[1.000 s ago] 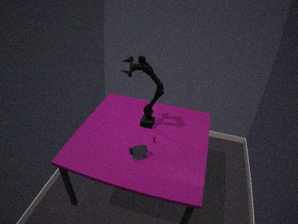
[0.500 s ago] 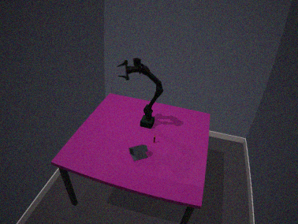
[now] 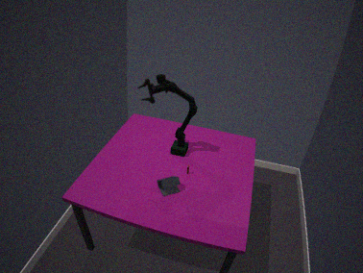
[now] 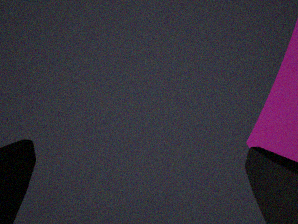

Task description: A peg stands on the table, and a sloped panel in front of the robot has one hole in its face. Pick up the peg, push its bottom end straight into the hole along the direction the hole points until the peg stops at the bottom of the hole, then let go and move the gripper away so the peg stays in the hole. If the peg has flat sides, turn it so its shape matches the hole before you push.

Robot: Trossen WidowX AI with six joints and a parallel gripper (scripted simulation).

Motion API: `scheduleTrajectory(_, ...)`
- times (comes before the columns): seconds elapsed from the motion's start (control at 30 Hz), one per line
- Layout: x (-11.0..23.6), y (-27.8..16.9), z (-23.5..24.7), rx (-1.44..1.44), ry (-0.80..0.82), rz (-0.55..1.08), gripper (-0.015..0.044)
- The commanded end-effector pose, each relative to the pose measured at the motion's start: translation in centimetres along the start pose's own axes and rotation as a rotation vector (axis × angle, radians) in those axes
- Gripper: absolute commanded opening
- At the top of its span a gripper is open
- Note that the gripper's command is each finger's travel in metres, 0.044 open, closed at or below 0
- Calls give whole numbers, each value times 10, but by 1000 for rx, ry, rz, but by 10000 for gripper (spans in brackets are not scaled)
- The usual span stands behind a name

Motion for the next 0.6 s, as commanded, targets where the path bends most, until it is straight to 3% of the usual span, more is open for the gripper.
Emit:
scheduleTrajectory(0.0, -13, -4, -11, 76, -57, 26, 440)
scheduleTrajectory(0.57, -52, -31, -51, 383, -223, 179, 440)
Point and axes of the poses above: the point midway between the two fingers, 35 mm back from their tips, its own x axis back along the fingers, its own z axis across the jaws, y = z × x, the point moved 9 cm from there along x, back along the fingers, and after that the axes turned 8 degrees about -x, right-handed, at the moved point
